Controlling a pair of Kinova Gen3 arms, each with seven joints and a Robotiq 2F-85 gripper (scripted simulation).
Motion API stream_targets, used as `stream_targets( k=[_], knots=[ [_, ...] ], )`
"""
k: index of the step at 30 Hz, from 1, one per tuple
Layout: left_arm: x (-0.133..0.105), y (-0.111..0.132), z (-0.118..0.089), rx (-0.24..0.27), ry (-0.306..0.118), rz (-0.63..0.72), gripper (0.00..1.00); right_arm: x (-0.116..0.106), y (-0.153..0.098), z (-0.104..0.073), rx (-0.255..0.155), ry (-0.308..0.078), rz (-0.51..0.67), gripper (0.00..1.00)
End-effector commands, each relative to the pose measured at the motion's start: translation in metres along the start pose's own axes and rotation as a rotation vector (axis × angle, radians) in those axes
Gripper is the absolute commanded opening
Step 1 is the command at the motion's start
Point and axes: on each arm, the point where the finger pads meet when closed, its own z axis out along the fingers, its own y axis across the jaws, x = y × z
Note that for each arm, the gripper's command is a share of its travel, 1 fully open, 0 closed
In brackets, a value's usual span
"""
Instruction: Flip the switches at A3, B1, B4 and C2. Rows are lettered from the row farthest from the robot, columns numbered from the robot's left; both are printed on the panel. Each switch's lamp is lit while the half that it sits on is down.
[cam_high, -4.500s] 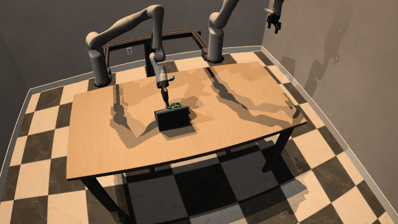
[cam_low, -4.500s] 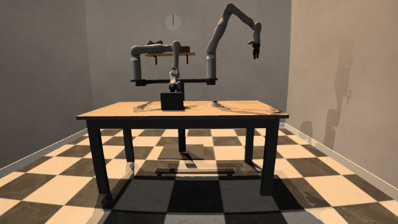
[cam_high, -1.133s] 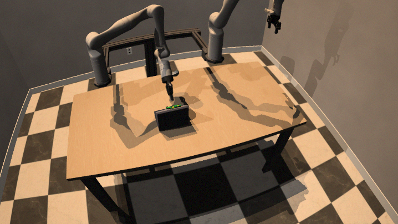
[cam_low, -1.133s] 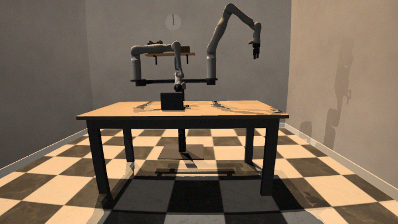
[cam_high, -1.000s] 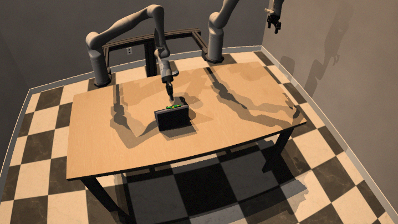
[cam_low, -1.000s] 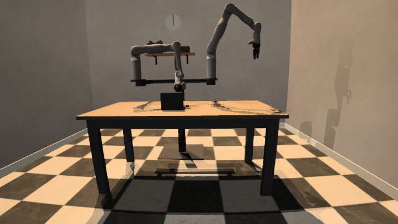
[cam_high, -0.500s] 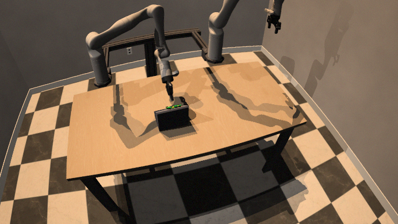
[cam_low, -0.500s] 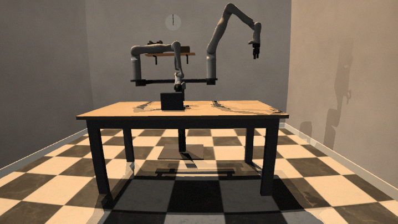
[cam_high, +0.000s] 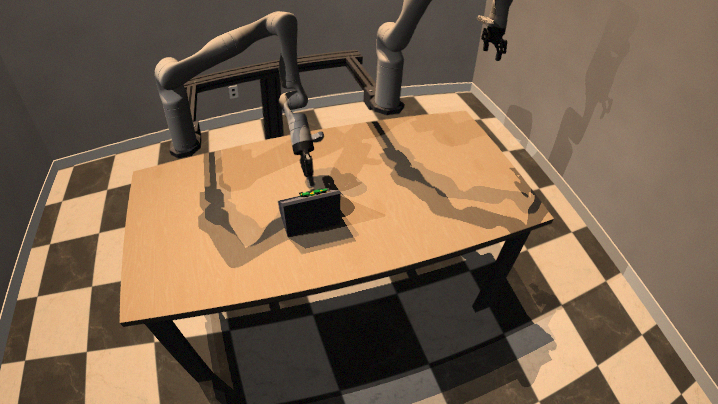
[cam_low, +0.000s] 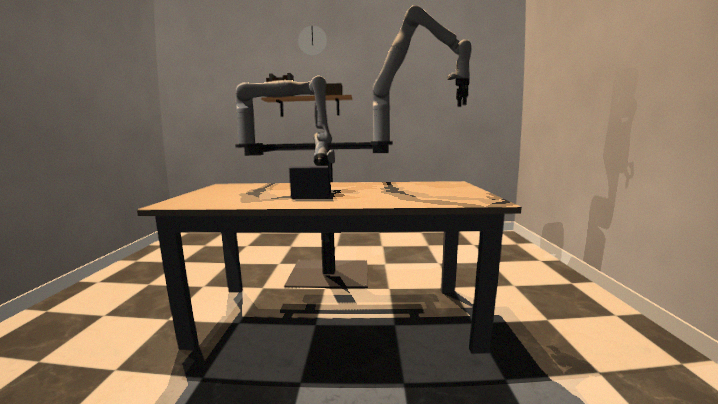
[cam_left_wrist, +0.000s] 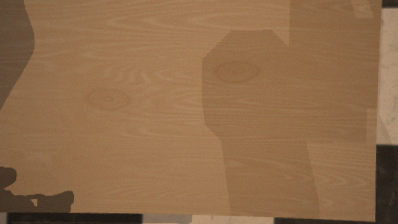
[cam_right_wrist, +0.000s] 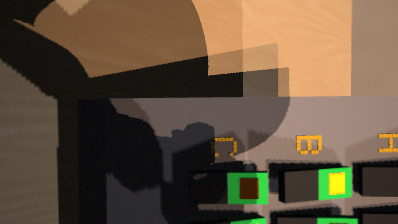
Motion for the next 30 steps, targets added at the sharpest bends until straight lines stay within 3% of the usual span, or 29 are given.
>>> stream_targets(
  k=[1,30],
  knots=[
    [-0.0004,0.0000,-0.0009,0.000,-0.002,0.000,1.000,0.0008,0.0005,0.0037,0.000,0.001,0.001,0.099],
    [-0.0004,0.0000,-0.0009,0.000,-0.002,0.000,1.000,0.0008,0.0005,0.0112,0.000,0.001,0.001,0.099]
  ],
)
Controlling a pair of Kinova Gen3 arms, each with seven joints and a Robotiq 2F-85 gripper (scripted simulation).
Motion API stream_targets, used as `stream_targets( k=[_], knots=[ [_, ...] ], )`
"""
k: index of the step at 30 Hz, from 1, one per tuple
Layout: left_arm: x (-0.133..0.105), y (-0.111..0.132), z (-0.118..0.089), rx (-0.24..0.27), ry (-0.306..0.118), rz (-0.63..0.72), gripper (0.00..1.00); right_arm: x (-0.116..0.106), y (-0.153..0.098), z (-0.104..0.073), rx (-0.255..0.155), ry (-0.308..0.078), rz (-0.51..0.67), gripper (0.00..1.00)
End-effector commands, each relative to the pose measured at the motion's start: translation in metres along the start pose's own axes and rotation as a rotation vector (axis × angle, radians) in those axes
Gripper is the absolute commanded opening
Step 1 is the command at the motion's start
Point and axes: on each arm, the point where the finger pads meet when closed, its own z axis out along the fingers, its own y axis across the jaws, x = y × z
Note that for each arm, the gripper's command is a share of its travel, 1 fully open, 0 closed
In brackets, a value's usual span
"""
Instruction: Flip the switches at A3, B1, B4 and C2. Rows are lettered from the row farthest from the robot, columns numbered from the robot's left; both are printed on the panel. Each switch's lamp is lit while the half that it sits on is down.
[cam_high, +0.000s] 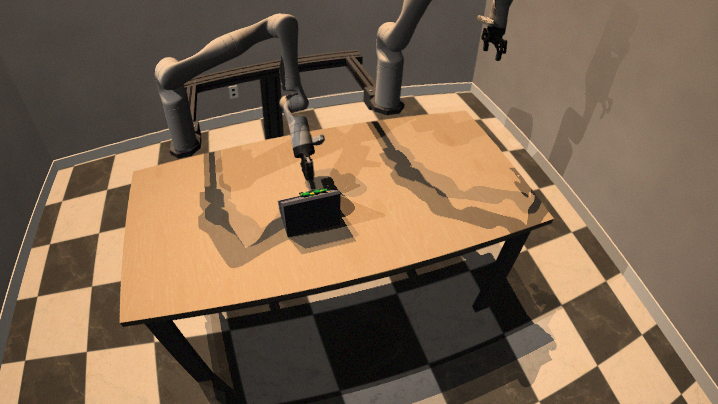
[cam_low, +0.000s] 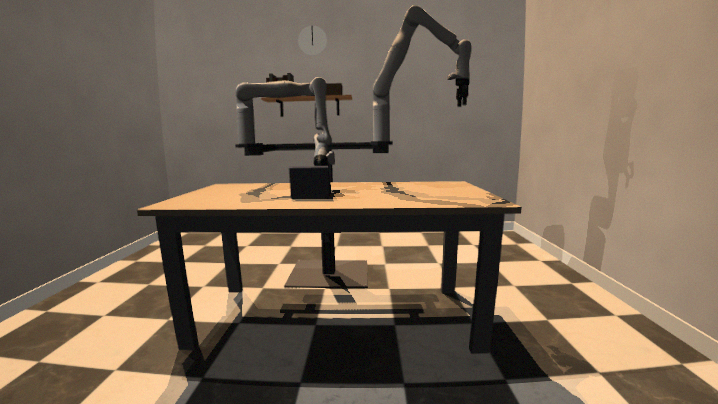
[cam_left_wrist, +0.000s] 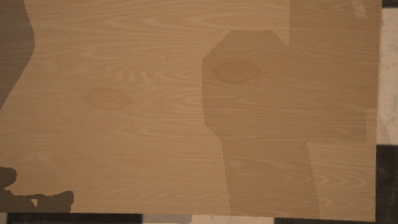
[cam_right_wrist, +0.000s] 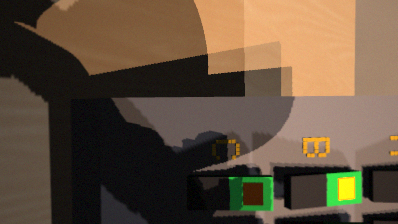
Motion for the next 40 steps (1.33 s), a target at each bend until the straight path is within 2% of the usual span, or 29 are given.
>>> stream_targets(
  k=[1,17,30,40],
  knots=[
    [0.000,0.000,-0.001,0.000,-0.002,0.000,1.000,0.001,0.001,0.000,0.000,0.001,0.001,0.099],
    [0.000,0.000,-0.001,0.000,-0.002,0.000,1.000,0.001,0.001,-0.001,0.000,0.001,0.001,0.099],
    [0.000,0.000,-0.001,0.000,-0.002,0.000,1.000,0.001,0.001,-0.027,0.000,0.001,0.001,0.099],
    [0.000,0.000,-0.001,0.000,-0.002,0.000,1.000,0.001,0.001,-0.029,0.000,0.001,0.001,0.099]
  ],
)
